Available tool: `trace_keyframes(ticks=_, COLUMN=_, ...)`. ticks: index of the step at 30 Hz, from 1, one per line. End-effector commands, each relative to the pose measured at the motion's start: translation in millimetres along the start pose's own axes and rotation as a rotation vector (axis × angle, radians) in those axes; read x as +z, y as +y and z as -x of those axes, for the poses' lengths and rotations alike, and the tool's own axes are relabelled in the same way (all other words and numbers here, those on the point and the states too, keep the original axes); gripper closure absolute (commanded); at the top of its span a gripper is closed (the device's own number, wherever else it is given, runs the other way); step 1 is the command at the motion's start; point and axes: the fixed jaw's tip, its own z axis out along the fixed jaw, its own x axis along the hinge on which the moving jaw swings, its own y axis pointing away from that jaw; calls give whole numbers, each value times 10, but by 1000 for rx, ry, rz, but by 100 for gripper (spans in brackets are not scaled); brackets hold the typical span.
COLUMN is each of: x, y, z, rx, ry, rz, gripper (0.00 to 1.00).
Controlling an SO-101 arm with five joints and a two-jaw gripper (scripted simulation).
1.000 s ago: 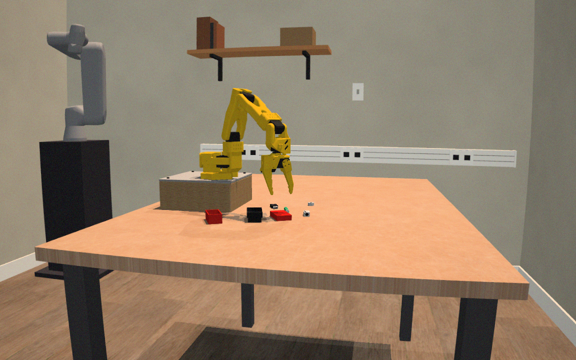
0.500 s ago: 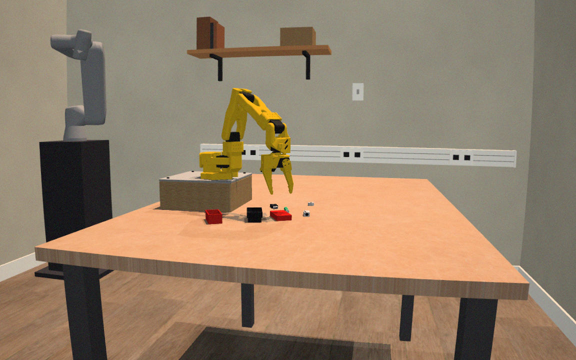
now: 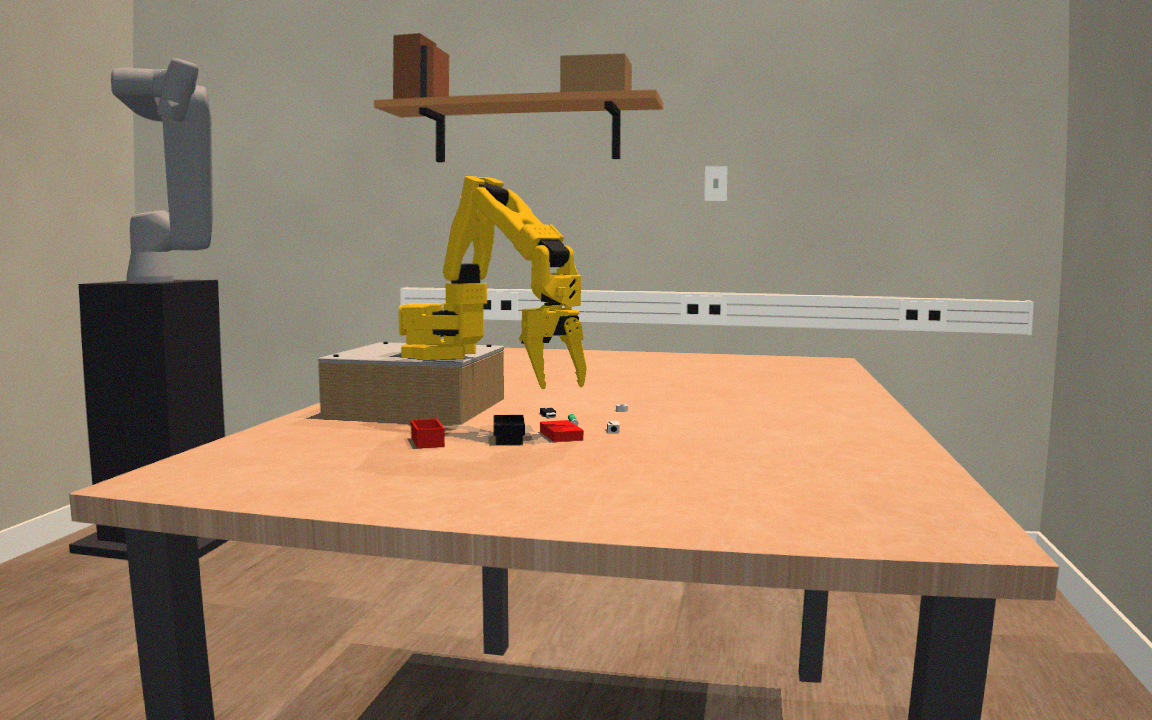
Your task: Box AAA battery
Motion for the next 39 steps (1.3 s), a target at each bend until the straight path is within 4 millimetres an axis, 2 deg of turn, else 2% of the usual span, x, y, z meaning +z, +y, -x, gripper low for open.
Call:
trace_keyframes(ticks=1, x=-40, y=-32, z=-17, rx=0, ry=12, rz=-8, gripper=71)
trace_keyframes(ticks=39, x=-36, y=-45, z=-31, rx=18, ry=12, rz=-8, gripper=72)
